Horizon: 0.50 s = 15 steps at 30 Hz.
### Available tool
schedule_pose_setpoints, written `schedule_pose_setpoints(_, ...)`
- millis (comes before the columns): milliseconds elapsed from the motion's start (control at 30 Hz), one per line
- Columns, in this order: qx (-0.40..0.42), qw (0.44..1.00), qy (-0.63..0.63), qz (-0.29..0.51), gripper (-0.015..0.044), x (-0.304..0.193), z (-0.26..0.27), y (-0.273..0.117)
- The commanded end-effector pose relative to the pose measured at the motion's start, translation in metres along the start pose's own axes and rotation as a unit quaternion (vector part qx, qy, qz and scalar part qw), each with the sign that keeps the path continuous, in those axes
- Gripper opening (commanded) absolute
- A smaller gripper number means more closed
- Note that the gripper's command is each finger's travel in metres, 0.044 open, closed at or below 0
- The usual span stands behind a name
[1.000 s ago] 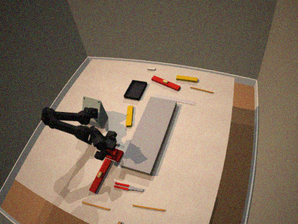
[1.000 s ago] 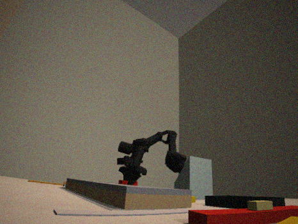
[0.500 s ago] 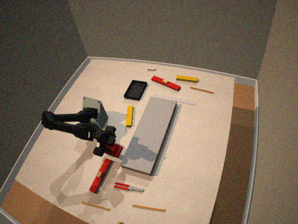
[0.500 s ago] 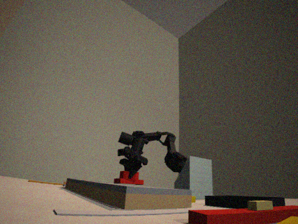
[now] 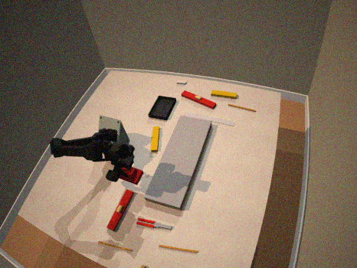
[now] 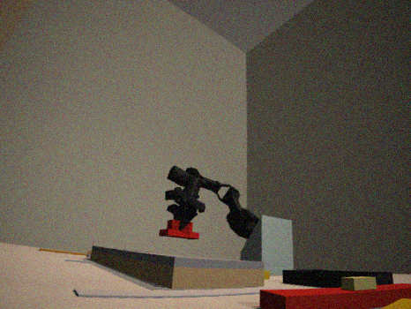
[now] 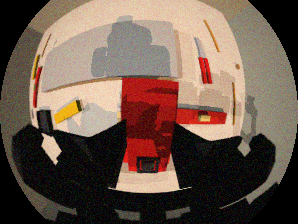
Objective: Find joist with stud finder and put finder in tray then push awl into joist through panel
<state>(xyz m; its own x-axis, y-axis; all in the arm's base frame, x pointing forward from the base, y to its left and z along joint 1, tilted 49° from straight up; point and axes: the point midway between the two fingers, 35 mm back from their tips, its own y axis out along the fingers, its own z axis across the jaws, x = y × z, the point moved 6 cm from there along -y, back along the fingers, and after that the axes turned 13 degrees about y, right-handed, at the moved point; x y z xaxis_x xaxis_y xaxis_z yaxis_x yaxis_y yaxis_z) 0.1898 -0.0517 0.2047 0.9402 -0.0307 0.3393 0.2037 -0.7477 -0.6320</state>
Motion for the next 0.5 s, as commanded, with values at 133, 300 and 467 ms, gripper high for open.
schedule_pose_setpoints(133, -0.001, 1.0, 0.002, -0.005, 0.0, 0.021, 0.0, -0.005)
schedule_pose_setpoints(300, 0.0, 1.0, -0.001, -0.005, 0.0, 0.044, 0.002, -0.005)
schedule_pose_setpoints(467, 0.001, 1.0, -0.004, -0.005, 0.0, 0.066, 0.006, -0.003)
